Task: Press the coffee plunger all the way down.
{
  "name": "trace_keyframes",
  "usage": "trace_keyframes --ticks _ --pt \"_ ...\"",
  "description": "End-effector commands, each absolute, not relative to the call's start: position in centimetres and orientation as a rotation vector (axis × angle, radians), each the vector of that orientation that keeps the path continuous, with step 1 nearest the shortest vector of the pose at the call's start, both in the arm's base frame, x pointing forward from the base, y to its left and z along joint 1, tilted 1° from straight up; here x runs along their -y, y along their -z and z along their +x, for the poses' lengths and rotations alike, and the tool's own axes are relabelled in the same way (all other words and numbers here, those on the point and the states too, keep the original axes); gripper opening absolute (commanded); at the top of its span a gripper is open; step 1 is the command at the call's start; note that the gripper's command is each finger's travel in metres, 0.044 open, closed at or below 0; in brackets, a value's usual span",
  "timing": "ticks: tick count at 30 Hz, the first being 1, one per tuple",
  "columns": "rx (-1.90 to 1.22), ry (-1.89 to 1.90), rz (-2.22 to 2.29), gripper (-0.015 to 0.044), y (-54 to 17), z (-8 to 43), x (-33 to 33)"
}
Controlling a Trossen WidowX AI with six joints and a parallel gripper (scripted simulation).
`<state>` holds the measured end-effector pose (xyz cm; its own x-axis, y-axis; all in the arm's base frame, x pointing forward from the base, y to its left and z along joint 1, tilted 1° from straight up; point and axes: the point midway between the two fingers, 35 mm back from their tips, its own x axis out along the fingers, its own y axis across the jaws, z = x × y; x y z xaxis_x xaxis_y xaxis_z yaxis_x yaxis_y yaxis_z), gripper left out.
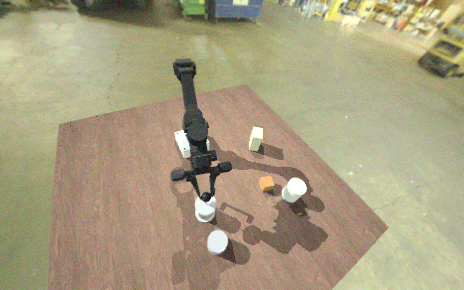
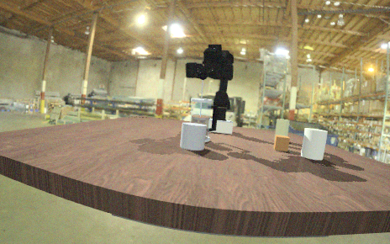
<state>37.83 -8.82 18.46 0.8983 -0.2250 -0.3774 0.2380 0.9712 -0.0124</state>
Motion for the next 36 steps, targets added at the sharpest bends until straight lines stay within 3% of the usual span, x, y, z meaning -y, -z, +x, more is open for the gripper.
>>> trace_keyframes --ticks 1,36 --pt "-0.506 0.234 0.042 0.0127 -13.6 37.1 8.7" --pt "-0.504 0.235 0.042 0.0127 -13.5 39.1 9.3"
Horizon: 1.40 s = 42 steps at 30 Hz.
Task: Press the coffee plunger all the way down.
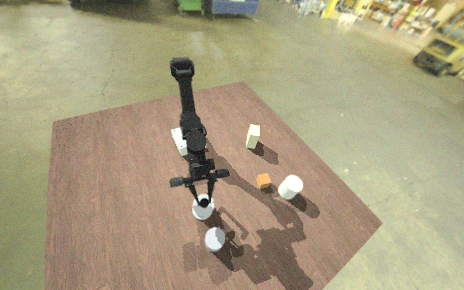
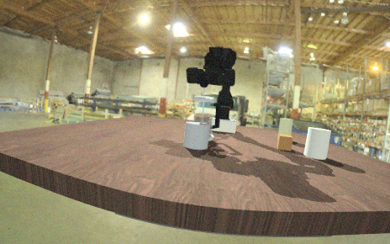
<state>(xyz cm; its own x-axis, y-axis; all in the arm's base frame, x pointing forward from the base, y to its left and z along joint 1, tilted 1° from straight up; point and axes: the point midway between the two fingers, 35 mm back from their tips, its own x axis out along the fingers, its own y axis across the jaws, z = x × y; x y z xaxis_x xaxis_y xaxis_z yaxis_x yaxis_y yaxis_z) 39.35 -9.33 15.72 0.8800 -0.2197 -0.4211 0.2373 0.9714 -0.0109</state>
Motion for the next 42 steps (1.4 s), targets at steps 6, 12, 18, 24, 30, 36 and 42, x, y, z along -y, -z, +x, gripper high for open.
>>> trace_keyframes --ticks 6,12,18,24,30,36,42 --pt "-0.504 0.235 0.042 0.0127 -13.52 39.19 9.32" --pt "-0.504 0.235 0.042 0.0127 -13.56 39.32 9.35" --pt "-0.504 0.235 0.042 0.0127 -13.6 39.43 9.38" --pt "-0.504 0.235 0.042 0.0127 -13.63 39.54 9.4" --pt "-0.504 0.235 0.042 0.0127 -13.66 39.64 9.43" --pt "-0.504 0.235 0.042 0.0127 -13.68 39.73 9.45" --pt "-0.504 0.235 0.042 0.0127 -13.7 39.82 9.47"
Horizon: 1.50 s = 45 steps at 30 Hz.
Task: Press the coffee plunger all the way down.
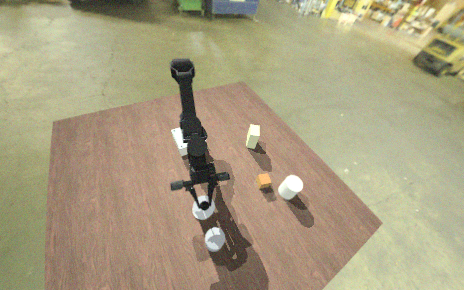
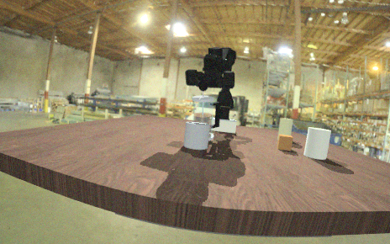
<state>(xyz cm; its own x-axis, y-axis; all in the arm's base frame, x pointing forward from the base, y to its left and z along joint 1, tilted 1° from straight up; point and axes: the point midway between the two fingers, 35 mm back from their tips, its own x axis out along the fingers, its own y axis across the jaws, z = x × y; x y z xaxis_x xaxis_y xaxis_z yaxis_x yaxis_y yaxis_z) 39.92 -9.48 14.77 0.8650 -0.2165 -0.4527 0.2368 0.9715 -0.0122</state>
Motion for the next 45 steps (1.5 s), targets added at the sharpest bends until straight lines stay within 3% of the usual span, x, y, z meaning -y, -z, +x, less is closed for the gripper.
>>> trace_keyframes --ticks 1,45 --pt "-0.504 0.235 0.042 0.0127 -13.7 39.83 9.48" --pt "-0.503 0.235 0.042 0.0127 -13.79 40.43 9.63"
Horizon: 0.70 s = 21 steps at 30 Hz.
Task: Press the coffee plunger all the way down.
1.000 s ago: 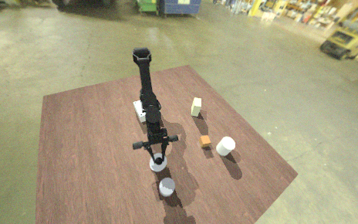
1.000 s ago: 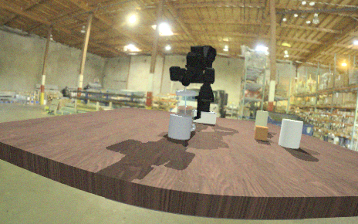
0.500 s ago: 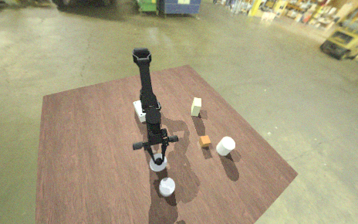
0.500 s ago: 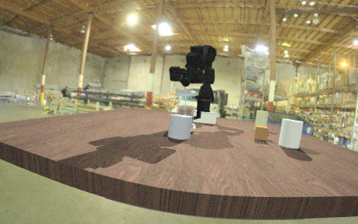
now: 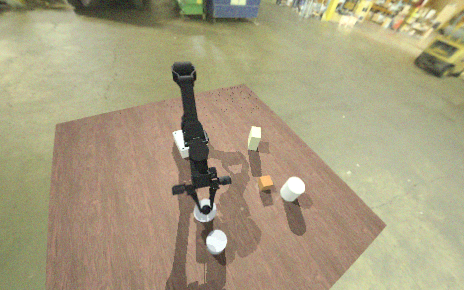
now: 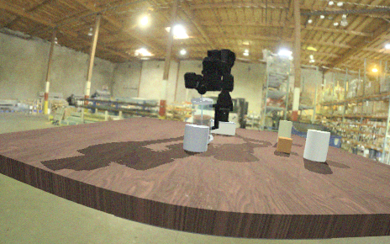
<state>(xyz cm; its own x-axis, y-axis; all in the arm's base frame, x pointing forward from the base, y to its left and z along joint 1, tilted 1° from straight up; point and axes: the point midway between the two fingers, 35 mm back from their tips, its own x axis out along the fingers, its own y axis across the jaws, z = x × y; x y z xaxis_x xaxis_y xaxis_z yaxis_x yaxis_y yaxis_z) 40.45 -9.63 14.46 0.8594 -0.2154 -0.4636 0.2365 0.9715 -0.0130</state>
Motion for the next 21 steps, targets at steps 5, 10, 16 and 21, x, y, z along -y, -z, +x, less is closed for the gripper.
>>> trace_keyframes --ticks 5,10,16,21 --pt "-0.503 0.235 0.042 0.0127 -13.8 40.49 9.65" --pt "-0.503 0.235 0.042 0.0127 -13.8 40.56 9.67" --pt "-0.503 0.235 0.042 0.0127 -13.81 40.63 9.69" --pt "-0.503 0.235 0.042 0.0127 -13.83 40.69 9.7"
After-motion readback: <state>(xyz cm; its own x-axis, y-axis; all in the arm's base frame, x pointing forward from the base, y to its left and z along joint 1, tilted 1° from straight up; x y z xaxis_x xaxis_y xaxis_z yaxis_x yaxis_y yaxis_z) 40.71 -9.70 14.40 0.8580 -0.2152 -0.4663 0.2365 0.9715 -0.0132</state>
